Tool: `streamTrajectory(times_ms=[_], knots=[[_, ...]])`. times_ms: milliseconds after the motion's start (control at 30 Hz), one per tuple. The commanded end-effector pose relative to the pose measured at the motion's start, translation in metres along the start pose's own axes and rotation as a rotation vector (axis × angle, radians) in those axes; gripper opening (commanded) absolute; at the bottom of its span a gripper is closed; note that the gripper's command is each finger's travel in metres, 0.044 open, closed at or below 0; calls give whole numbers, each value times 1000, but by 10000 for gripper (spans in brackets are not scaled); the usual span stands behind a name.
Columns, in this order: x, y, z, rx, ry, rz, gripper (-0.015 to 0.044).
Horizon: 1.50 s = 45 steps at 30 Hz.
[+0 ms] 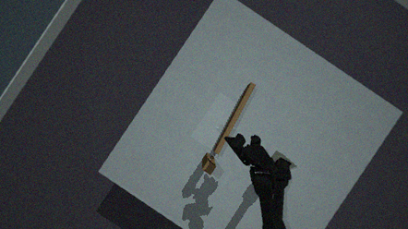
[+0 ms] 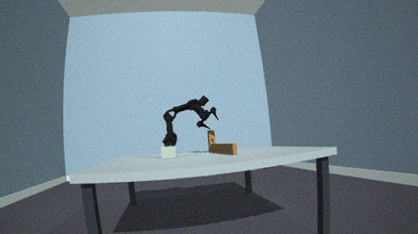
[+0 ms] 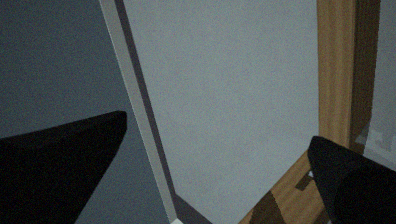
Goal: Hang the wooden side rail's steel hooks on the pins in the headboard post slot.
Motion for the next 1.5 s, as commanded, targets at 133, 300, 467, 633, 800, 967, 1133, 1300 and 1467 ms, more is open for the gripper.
streamTrajectory(times_ms=[133, 300, 467, 633, 800, 967, 1133, 1300, 1467], knots=[[-29, 18, -41, -178, 531, 42, 440], [-48, 26, -69, -318, 864, 30, 440], [-58, 29, -84, -391, 1024, 9, 440], [-58, 29, -84, -391, 1024, 9, 440], [-58, 29, -84, -391, 1024, 9, 440], [-58, 29, -84, -391, 1024, 9, 440], [-58, 29, -84, -391, 1024, 9, 440], [-55, 30, -82, -383, 929, 40, 440], [-48, 34, -78, -345, 611, 134, 440]])
Point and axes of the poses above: the point midway between the two fingers, 35 mm back from their tips, its own y axis out along the fingers, its own z axis across the jaws, x = y × z, the point moved 10 cm from there along -y, back along the fingers, and after that the axes turned 5 degrees about -y, right-handed, at the moved point
